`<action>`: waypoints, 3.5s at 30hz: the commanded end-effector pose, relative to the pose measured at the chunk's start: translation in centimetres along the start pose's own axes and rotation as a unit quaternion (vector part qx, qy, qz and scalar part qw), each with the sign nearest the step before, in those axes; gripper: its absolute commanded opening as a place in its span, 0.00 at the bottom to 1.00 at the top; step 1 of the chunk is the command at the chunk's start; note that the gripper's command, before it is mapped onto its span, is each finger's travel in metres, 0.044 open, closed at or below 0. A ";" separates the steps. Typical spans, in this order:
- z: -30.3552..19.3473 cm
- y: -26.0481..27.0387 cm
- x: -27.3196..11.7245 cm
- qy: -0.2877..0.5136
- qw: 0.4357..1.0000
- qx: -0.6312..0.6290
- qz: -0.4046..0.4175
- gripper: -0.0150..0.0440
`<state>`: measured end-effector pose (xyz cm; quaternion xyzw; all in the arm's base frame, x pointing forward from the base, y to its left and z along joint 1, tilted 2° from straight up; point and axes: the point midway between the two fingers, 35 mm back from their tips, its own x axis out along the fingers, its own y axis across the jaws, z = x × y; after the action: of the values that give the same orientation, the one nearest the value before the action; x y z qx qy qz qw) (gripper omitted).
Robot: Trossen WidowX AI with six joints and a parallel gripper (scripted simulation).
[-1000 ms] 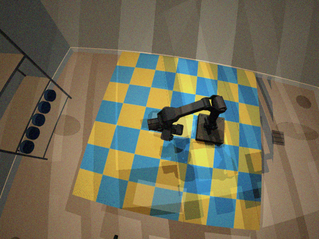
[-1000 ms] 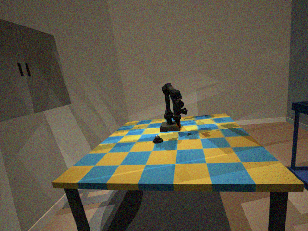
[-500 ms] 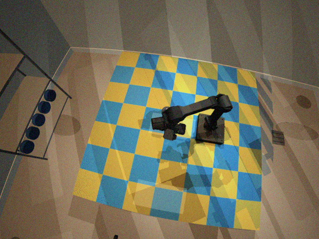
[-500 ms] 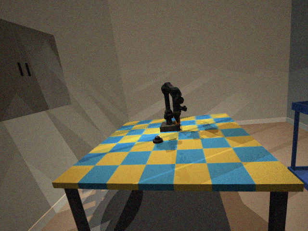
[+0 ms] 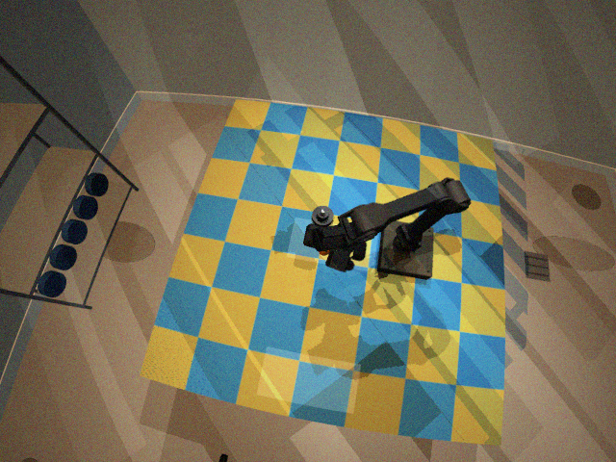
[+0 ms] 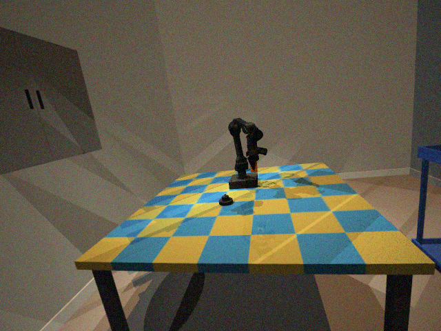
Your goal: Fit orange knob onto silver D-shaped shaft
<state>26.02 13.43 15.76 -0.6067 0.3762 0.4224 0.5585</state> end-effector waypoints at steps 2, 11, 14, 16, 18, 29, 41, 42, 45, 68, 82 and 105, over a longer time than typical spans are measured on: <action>-0.1 -0.1 -1.3 -0.001 0.999 0.003 -0.052 0.25; -0.3 0.0 -3.3 0.000 0.989 0.002 -0.146 0.25; -0.3 0.0 -3.9 0.000 0.984 0.002 -0.178 0.25; -0.3 0.0 -4.4 0.000 0.980 0.002 -0.199 0.25; -0.4 0.1 -4.8 0.000 0.976 0.002 -0.220 0.25; -0.6 0.2 -6.2 -0.002 0.958 0.007 -0.285 0.25; -0.6 0.5 -6.0 -0.002 0.944 0.006 -0.331 0.25; -0.6 0.5 -6.0 -0.002 0.941 0.007 -0.337 0.25; -0.5 0.7 -5.6 0.000 0.945 0.004 -0.326 0.25; -0.5 0.7 -5.6 0.000 0.945 0.004 -0.326 0.25; -0.6 0.7 -4.9 -0.002 0.953 0.006 -0.304 0.25; -0.6 0.9 -0.4 -0.002 0.999 0.004 -0.039 0.25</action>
<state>24.78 12.67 15.87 -0.6258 0.3426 0.3869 0.5843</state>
